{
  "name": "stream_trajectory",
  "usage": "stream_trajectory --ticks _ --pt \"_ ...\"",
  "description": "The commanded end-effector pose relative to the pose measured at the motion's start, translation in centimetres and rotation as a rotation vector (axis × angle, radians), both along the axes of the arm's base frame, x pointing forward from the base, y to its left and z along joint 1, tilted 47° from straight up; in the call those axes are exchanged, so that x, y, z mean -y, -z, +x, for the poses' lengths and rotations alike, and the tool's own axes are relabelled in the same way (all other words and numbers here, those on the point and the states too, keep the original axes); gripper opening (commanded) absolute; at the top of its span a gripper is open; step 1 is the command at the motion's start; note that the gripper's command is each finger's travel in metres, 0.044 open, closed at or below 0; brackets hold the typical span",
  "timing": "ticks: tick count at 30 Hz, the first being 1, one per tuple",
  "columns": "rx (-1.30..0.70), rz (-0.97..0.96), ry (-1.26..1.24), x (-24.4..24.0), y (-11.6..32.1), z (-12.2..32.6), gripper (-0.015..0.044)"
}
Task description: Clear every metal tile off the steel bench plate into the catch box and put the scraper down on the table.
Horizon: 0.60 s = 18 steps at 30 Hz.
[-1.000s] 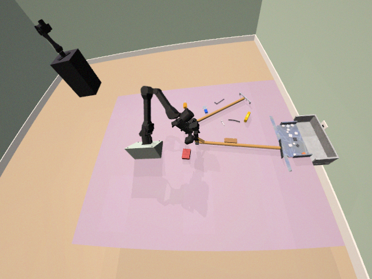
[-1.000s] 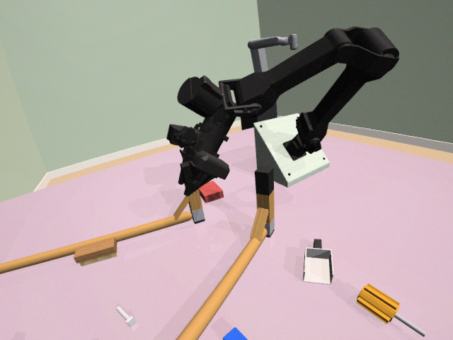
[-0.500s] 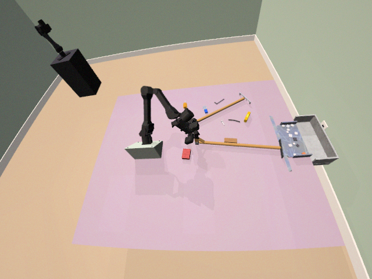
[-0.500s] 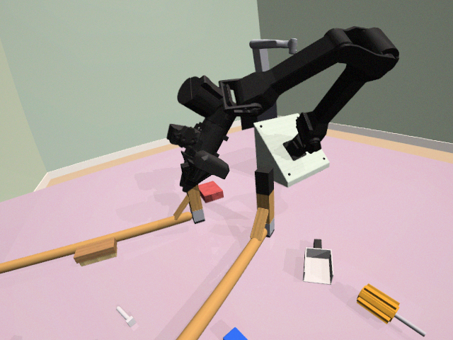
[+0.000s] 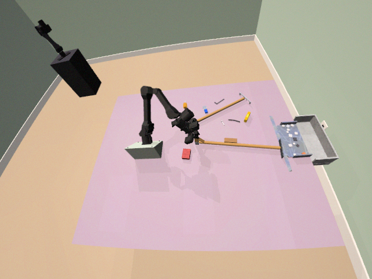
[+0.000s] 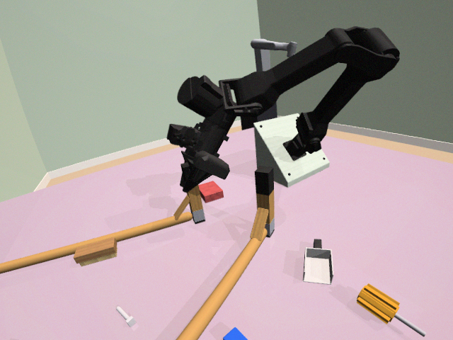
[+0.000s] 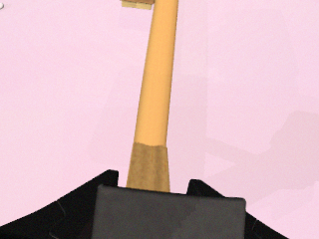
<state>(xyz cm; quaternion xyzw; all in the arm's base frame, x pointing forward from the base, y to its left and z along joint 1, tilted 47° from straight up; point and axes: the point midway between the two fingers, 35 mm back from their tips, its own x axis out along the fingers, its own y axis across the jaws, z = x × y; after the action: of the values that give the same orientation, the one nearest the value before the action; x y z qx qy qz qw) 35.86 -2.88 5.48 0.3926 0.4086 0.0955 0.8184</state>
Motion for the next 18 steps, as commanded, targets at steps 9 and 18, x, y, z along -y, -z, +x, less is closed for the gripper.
stream_trajectory --ticks 9,18 --pt "0.033 0.005 -0.030 -1.4 -1.7 0.4 0.0000" --pt "0.047 0.004 -0.043 -2.1 -2.5 0.6 0.0000"
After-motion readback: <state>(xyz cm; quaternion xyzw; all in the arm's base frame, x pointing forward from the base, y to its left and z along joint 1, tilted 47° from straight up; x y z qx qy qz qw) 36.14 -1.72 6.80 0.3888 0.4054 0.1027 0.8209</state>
